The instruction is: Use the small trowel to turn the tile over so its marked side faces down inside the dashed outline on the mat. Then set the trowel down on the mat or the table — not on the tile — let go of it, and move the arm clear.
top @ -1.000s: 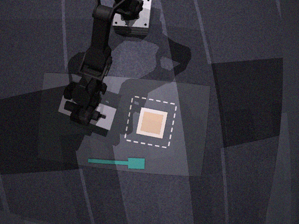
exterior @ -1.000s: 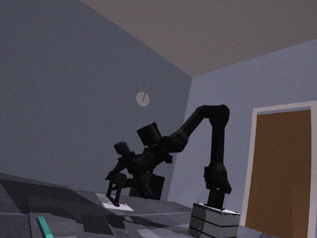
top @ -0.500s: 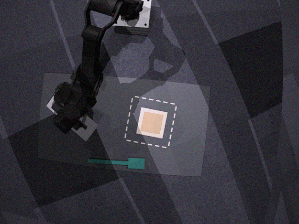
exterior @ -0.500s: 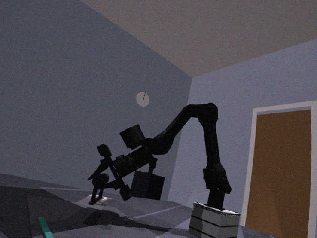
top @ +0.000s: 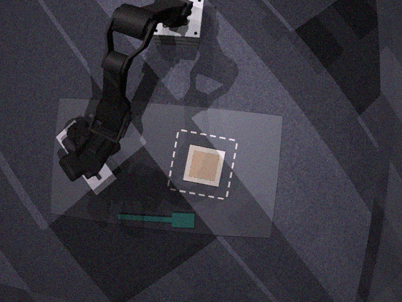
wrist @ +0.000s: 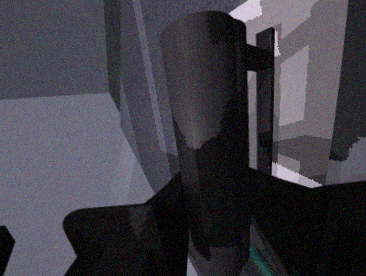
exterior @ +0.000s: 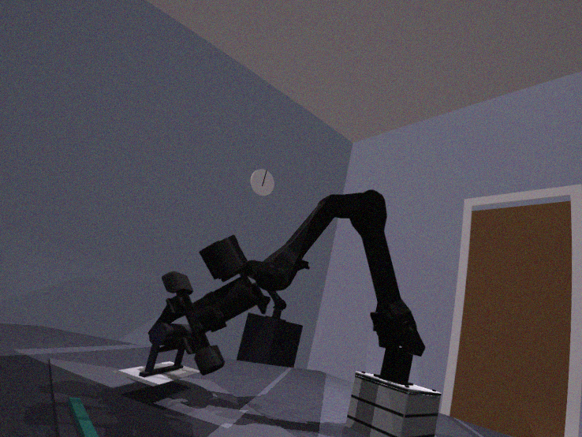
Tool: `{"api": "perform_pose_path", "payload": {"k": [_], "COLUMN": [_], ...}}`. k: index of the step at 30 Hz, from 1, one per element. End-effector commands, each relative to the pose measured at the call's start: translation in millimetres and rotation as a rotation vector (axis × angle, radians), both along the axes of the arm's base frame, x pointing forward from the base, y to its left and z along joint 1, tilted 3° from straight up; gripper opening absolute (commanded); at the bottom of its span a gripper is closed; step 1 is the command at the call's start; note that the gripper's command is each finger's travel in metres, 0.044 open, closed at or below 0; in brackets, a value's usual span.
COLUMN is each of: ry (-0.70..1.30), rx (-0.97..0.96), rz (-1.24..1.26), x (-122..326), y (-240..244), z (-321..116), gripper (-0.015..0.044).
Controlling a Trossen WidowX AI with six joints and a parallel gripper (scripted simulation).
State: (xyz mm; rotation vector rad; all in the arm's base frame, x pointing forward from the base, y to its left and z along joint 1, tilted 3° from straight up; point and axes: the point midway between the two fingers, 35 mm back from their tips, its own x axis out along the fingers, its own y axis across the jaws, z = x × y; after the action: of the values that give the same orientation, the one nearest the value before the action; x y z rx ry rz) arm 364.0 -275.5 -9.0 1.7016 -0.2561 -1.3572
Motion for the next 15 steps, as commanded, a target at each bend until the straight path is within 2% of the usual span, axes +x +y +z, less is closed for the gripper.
{"api": "perform_pose_path", "payload": {"k": [1,15], "ry": [-0.021,-0.02], "rx": [-0.017,-0.014], "rz": [-0.017,-0.017], "x": [4,5], "y": [-5,-6], "z": [7,-10], "gripper": [0.0,0.0]}}
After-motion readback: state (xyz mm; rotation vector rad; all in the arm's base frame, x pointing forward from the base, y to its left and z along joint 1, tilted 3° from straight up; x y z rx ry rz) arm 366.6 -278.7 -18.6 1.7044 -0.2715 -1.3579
